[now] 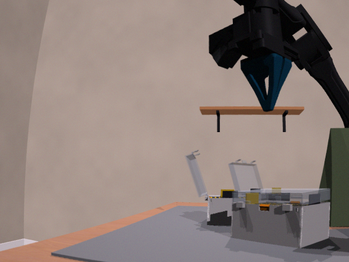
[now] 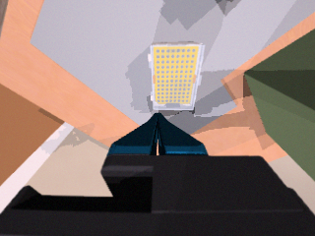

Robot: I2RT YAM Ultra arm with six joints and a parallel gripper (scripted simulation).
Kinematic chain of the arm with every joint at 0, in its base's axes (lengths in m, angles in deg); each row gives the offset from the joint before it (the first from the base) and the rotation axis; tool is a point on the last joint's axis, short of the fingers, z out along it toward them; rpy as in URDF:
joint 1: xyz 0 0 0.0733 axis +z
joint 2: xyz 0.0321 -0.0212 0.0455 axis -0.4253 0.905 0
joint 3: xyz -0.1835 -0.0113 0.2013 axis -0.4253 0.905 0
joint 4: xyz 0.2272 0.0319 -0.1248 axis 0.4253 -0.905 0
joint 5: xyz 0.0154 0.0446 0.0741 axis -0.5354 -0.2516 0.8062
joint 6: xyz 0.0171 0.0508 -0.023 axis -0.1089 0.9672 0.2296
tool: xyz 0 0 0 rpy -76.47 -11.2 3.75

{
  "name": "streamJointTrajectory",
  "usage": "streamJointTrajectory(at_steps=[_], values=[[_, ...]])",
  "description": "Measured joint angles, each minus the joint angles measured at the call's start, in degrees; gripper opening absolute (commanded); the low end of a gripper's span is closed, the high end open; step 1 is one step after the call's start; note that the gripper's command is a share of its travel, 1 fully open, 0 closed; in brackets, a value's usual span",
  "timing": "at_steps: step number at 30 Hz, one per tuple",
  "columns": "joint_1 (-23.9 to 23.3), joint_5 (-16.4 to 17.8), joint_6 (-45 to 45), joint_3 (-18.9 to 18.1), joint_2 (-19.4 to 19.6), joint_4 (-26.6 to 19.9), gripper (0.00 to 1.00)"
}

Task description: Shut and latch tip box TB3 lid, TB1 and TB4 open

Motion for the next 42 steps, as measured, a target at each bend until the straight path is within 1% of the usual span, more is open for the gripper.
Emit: streamJointTrajectory(at_steps=[37, 39, 42], values=[[0.0, 0.0, 0.0, 0.0, 0.0, 0.0, 0.0], [0.0, 0.0, 0.0, 1.3, -0.6, 0.5, 0.0], [0.0, 0.0, -0.1, 5.5, -2.3, 1.7, 0.0]])
